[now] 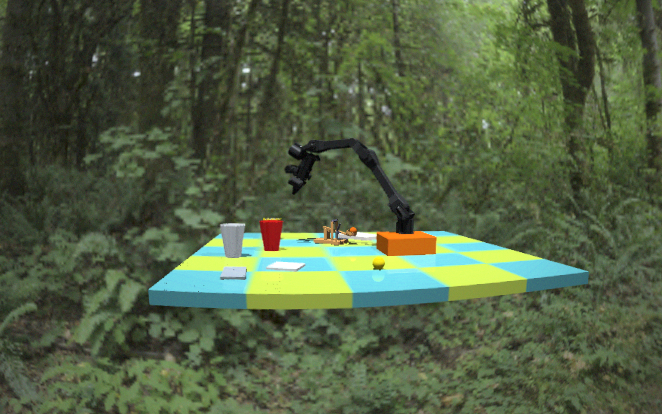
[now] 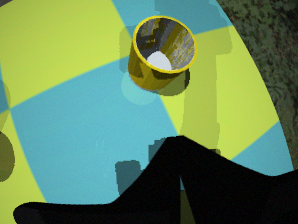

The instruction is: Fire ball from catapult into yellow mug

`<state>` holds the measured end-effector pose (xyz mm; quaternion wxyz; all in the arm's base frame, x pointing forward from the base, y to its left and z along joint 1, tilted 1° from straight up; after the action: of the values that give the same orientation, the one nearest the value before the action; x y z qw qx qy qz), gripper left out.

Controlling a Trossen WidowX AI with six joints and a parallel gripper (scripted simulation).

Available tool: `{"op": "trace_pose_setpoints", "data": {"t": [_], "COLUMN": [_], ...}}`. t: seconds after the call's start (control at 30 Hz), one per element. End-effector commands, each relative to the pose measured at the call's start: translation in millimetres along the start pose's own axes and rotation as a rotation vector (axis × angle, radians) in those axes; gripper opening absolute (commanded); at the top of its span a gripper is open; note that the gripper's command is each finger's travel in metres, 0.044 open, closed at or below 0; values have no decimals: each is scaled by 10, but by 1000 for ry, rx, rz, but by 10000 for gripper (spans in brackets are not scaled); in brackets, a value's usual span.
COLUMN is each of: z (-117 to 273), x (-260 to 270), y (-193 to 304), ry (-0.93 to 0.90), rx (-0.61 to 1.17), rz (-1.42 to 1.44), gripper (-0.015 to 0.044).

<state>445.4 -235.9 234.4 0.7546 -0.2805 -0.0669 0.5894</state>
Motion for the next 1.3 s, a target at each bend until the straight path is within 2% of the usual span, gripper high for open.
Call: {"op": "trace_pose_setpoints", "data": {"t": [0.0, 0.63, 1.27], "z": [-19, 17, 229], "x": [156, 732, 1031], "y": [181, 1038, 1927], "ry": [14, 41, 35], "rx": [78, 398, 697], "rz": [103, 594, 1123], "gripper": [0, 0, 0]}}
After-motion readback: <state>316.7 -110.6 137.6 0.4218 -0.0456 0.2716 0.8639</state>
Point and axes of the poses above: the point midway between the two fingers, 35 mm back from their tips, its own z axis back along the fingers, its own x axis across the jaws, y = z × x, the point moved 4 cm from there along z, back along the fingers, and after that the axes turned 4 degrees about -z, right-handed, at the moved point
